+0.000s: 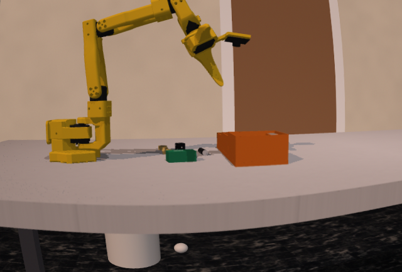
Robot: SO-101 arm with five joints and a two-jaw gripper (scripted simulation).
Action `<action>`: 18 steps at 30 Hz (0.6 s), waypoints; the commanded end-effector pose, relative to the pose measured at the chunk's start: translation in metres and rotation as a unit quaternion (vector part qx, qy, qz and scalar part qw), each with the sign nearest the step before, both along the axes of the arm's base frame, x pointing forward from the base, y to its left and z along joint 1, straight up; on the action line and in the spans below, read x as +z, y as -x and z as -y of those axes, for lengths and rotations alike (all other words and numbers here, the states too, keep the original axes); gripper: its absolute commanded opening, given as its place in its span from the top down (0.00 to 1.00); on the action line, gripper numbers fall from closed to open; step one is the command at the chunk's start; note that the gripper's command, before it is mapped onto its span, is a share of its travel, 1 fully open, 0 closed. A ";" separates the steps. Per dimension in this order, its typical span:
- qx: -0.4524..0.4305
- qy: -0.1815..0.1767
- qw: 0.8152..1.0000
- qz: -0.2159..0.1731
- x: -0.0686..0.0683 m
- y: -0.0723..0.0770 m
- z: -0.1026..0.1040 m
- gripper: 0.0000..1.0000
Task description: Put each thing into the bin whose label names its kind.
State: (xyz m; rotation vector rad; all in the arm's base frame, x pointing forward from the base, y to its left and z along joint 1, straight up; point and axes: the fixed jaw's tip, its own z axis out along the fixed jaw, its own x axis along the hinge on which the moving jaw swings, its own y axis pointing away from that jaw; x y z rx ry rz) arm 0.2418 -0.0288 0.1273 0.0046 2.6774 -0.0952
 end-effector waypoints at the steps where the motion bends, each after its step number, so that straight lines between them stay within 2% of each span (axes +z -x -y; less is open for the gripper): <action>1: -0.001 0.009 0.999 0.039 0.012 -0.010 0.005 0.00; 7: -0.004 0.023 0.997 0.074 0.015 -0.031 0.017 0.00; 9: -0.004 0.023 0.997 0.074 0.015 -0.031 0.017 0.00; 18: -0.009 0.052 0.990 0.133 0.019 -0.064 0.039 0.00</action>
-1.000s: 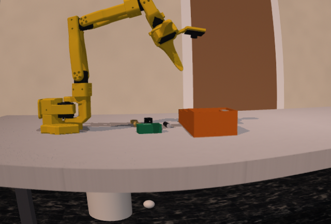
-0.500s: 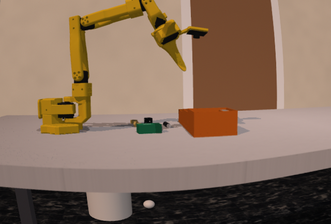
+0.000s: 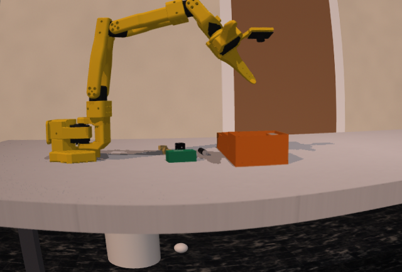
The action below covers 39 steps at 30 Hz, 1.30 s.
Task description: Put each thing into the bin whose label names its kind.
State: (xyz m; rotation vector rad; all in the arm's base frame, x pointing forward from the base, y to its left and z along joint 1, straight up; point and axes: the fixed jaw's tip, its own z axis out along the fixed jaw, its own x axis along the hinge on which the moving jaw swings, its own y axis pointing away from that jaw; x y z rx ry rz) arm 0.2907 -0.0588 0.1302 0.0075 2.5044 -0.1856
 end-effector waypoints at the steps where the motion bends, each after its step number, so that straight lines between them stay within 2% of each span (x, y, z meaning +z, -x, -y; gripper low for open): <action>1: -0.003 0.019 0.998 0.053 0.017 -0.017 0.011 0.00; 6: -0.004 0.025 0.998 0.063 0.017 -0.022 0.015 0.00; 39: -0.004 0.026 0.997 0.069 0.021 -0.022 0.015 0.00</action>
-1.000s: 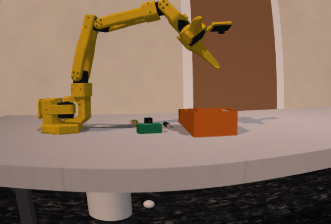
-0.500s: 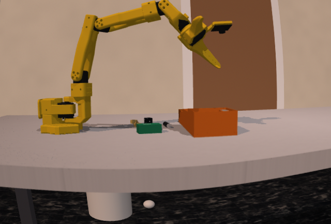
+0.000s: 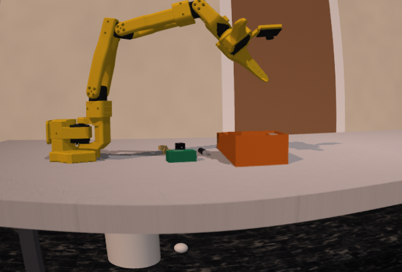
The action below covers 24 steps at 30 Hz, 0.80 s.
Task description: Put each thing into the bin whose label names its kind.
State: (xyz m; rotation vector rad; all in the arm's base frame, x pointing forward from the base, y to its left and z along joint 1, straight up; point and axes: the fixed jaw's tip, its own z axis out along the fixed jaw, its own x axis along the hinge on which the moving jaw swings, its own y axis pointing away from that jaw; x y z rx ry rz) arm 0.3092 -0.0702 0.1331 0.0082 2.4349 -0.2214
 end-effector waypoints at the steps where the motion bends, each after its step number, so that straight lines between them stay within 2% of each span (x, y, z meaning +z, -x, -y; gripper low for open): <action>1: -0.001 0.011 0.999 0.035 0.018 -0.004 0.003 0.00; 11: -0.001 0.010 1.000 0.029 0.014 -0.004 0.004 0.00; 18: -0.001 0.001 1.000 -0.005 -0.007 -0.005 0.004 0.00; 20: -0.001 0.001 1.000 -0.005 -0.007 -0.005 0.004 0.00; 24: -0.001 -0.006 1.000 -0.031 -0.022 -0.005 0.004 0.00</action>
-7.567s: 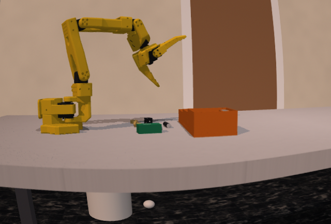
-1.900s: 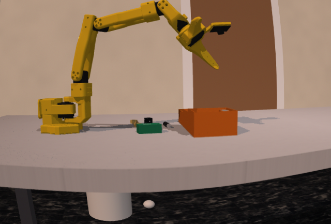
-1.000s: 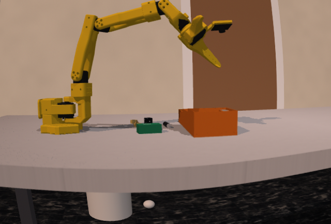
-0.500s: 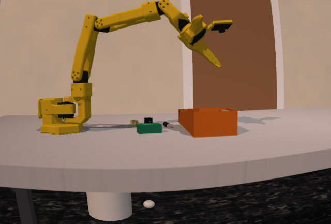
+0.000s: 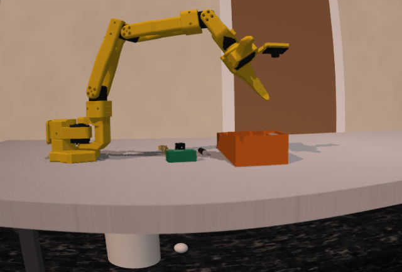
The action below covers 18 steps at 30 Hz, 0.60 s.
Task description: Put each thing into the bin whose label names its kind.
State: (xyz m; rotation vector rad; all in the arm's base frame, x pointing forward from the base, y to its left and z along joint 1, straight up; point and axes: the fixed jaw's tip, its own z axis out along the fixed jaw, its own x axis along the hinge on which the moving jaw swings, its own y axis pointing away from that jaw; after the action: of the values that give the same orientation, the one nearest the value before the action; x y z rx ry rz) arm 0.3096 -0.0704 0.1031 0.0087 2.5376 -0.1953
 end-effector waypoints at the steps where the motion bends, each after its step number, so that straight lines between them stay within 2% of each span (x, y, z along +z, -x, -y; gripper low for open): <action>1: -0.001 0.005 1.000 0.013 0.004 -0.005 0.004 0.00; 8: -0.001 -0.003 1.000 -0.017 -0.014 -0.003 0.003 0.00; 18: -0.001 -0.004 1.000 -0.022 -0.017 -0.002 0.003 0.00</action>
State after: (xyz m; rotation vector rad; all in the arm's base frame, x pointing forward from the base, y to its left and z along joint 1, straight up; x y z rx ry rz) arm 0.3063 -0.0695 0.0716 0.0091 2.6468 -0.1657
